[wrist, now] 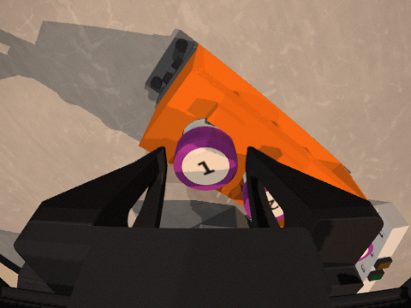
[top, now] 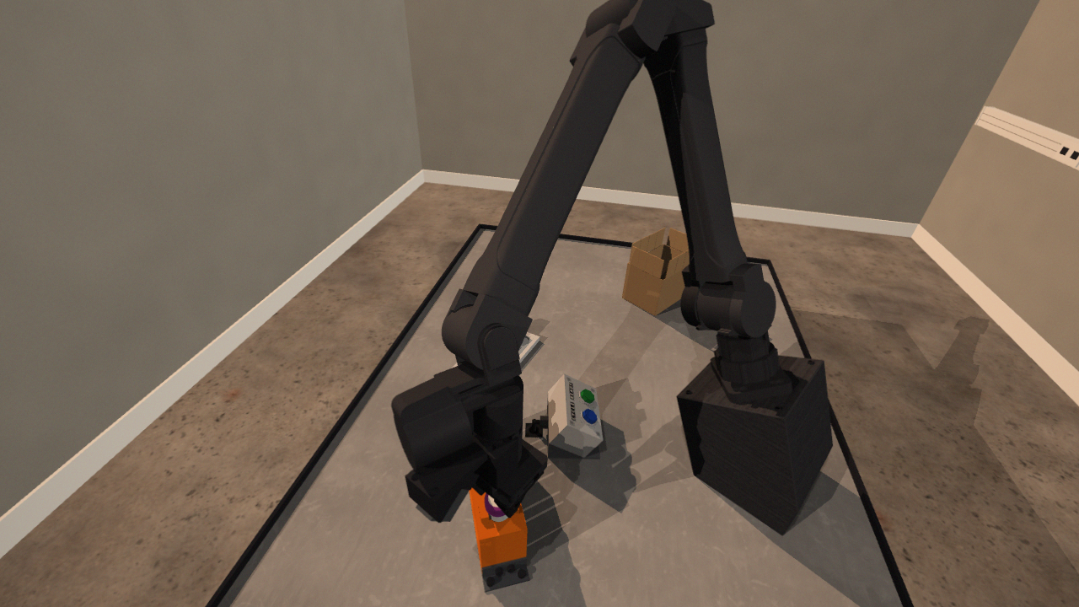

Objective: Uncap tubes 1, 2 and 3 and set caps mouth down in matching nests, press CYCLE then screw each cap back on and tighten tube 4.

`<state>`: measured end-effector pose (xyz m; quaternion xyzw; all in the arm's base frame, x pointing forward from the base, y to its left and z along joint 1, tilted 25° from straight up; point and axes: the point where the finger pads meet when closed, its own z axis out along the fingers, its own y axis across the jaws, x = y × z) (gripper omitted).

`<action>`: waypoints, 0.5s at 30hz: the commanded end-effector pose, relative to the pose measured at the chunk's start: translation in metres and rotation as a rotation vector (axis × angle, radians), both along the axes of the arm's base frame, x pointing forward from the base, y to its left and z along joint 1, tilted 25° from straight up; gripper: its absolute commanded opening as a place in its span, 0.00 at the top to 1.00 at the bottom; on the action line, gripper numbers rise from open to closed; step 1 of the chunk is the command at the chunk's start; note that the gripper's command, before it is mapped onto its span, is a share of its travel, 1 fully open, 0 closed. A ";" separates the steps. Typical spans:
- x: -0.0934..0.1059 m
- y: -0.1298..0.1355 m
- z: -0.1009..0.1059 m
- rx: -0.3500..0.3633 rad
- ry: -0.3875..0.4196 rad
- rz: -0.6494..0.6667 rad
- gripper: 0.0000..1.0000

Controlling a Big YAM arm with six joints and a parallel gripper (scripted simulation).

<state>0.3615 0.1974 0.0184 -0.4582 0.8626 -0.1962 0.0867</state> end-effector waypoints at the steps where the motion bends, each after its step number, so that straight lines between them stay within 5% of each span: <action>1: 0.009 0.017 0.019 0.093 -0.093 -0.208 0.51; 3: 0.009 0.017 0.021 0.128 -0.119 -0.292 0.51; 15: 0.009 0.019 0.025 0.134 -0.123 -0.292 0.51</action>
